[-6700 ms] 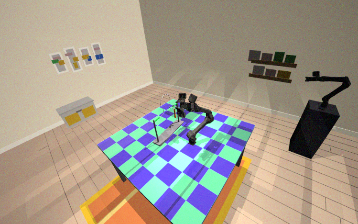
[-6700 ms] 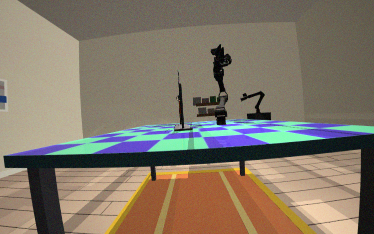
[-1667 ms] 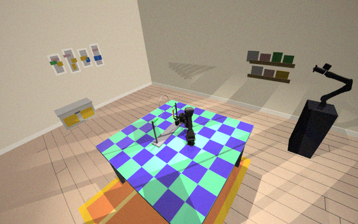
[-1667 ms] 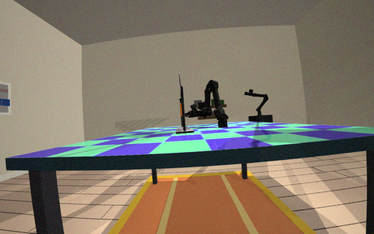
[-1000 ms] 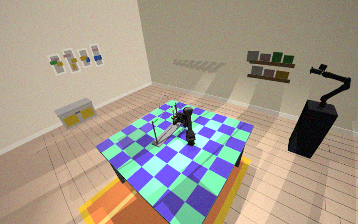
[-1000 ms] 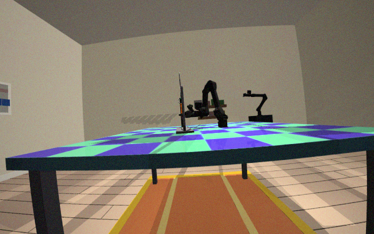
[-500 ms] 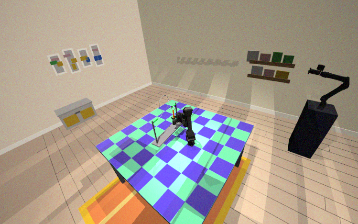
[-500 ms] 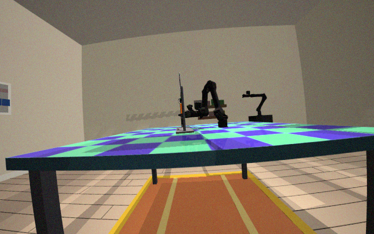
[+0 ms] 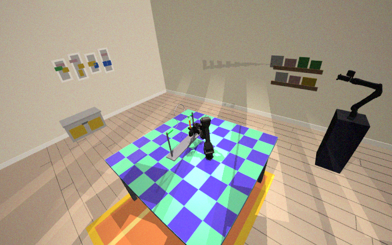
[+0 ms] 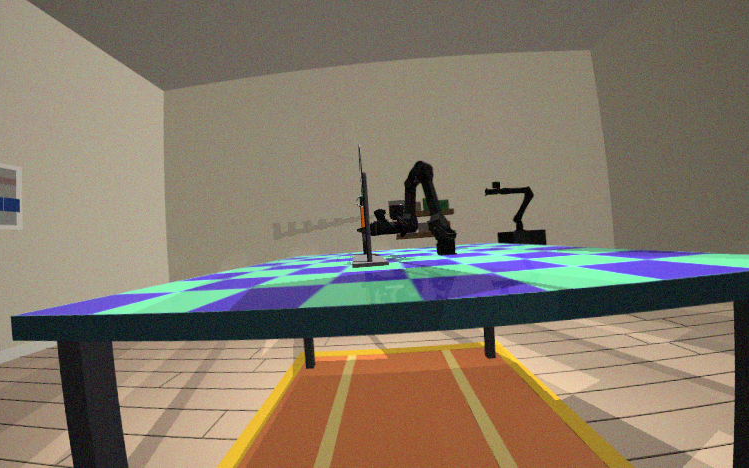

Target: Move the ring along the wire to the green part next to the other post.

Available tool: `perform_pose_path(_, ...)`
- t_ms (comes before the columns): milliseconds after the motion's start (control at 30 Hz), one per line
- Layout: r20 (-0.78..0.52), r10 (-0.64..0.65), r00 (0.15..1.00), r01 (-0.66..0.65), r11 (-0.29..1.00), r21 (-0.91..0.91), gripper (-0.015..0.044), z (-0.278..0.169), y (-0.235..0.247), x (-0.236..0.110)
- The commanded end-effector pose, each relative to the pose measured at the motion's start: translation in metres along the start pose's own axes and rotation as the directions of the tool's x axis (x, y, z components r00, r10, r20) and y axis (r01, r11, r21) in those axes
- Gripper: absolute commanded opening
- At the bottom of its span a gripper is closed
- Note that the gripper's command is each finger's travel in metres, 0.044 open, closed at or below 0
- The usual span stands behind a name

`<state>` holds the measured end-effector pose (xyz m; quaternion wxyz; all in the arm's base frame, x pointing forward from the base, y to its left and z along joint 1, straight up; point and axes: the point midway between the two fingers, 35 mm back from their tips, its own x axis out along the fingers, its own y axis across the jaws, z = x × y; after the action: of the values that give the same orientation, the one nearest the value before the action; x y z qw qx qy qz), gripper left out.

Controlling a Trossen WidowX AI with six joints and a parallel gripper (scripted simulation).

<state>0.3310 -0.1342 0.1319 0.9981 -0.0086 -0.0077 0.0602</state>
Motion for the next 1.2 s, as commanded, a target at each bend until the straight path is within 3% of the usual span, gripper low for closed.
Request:
perform_pose_path(0,0.000,0.000,1.000,0.000,1.000,0.000,-0.0116,0.000,0.000,0.000)
perform_pose_path(67,0.000,0.000,1.000,0.000,1.000,0.000,-0.0150,0.000,0.000,0.000)
perform_pose_path(1167,0.001,-0.010,1.000,0.010,1.000,0.005,-0.0150,0.016,-0.001,0.000)
